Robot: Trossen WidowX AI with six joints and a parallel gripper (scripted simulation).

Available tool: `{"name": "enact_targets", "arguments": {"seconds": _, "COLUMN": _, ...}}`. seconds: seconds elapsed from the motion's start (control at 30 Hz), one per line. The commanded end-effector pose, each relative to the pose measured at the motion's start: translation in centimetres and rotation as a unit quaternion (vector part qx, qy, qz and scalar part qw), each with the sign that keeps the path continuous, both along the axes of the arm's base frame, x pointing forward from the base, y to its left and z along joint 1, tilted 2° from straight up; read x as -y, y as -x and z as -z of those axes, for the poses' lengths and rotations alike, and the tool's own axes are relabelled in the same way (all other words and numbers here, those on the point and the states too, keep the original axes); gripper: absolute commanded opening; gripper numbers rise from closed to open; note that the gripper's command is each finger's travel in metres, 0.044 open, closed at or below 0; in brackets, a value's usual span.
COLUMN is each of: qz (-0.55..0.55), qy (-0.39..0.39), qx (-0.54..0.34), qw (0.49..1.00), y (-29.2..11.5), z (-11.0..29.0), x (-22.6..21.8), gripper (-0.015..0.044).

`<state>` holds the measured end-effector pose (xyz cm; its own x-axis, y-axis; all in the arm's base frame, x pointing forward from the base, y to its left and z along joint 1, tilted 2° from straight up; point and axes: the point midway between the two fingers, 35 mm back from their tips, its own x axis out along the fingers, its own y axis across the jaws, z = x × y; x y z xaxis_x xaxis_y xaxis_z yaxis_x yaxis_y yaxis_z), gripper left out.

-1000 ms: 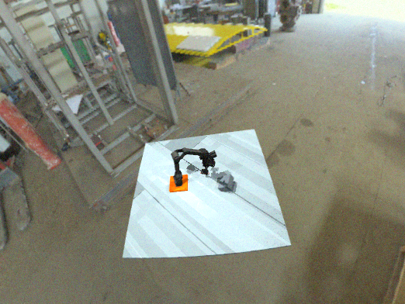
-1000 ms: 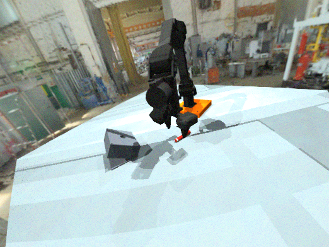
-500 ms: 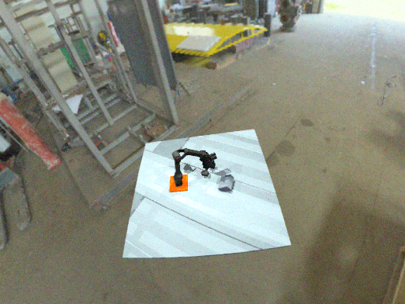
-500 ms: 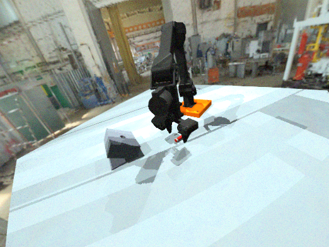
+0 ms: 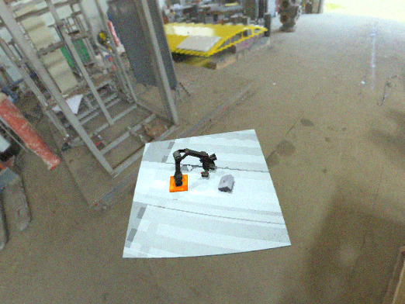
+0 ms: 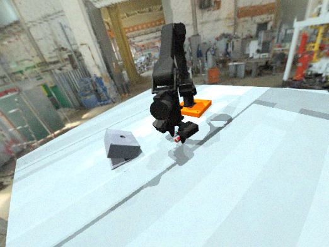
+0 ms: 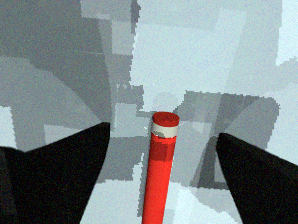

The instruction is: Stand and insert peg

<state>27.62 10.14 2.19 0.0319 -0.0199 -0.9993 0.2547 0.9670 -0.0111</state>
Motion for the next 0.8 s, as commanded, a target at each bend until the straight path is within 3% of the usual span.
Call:
{"name": "enact_targets", "arguments": {"seconds": 0.0, "qz": -0.002, "qy": -0.002, "qx": 0.0, "qw": 1.0, "y": -0.01, "z": 0.06, "x": -0.04, "gripper": 0.0204}}
{"name": "enact_targets", "arguments": {"seconds": 0.13, "qz": -0.002, "qy": -0.002, "qx": 0.0, "qw": 1.0, "y": -0.01, "z": 0.06, "x": -0.04, "gripper": 0.011}}
{"name": "enact_targets", "arguments": {"seconds": 0.47, "qz": -0.002, "qy": -0.002, "qx": 0.0, "qw": 1.0, "y": -0.01, "z": 0.06, "x": -0.04, "gripper": 0.011}}
{"name": "enact_targets", "arguments": {"seconds": 0.77, "qz": -0.002, "qy": -0.002, "qx": 0.0, "qw": 1.0, "y": -0.01, "z": 0.06, "x": -0.04, "gripper": 0.005}}
